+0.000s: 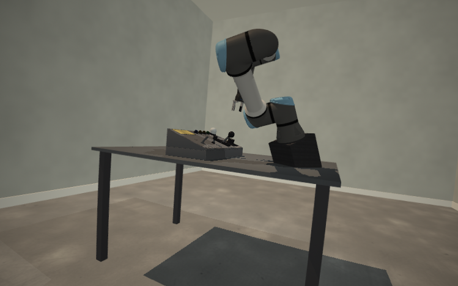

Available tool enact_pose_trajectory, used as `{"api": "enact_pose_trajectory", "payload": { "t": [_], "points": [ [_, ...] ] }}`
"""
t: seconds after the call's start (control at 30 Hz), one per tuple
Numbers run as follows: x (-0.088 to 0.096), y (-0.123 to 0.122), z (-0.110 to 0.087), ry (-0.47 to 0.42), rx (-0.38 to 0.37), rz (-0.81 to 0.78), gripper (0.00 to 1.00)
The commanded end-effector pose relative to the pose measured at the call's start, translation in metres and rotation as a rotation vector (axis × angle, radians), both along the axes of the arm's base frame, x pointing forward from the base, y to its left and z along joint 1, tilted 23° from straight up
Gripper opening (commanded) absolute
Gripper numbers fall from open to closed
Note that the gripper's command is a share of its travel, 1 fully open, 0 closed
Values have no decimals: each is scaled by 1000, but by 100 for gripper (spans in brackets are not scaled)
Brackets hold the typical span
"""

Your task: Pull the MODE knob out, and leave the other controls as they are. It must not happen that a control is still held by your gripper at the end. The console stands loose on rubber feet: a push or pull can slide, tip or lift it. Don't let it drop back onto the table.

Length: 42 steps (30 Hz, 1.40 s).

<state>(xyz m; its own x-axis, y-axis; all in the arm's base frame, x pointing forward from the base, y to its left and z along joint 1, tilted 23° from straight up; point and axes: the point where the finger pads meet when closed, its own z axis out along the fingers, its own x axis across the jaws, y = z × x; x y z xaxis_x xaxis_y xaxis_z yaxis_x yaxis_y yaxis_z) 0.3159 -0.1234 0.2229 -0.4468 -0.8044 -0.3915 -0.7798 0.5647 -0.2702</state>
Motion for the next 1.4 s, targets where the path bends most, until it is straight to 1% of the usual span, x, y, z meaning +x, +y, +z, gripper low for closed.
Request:
{"api": "enact_pose_trajectory", "payload": {
  "t": [0.0,1.37],
  "points": [
    [0,0,0,0,-1,0,100],
    [-4,-2,6,0,-1,0,100]
  ]
}}
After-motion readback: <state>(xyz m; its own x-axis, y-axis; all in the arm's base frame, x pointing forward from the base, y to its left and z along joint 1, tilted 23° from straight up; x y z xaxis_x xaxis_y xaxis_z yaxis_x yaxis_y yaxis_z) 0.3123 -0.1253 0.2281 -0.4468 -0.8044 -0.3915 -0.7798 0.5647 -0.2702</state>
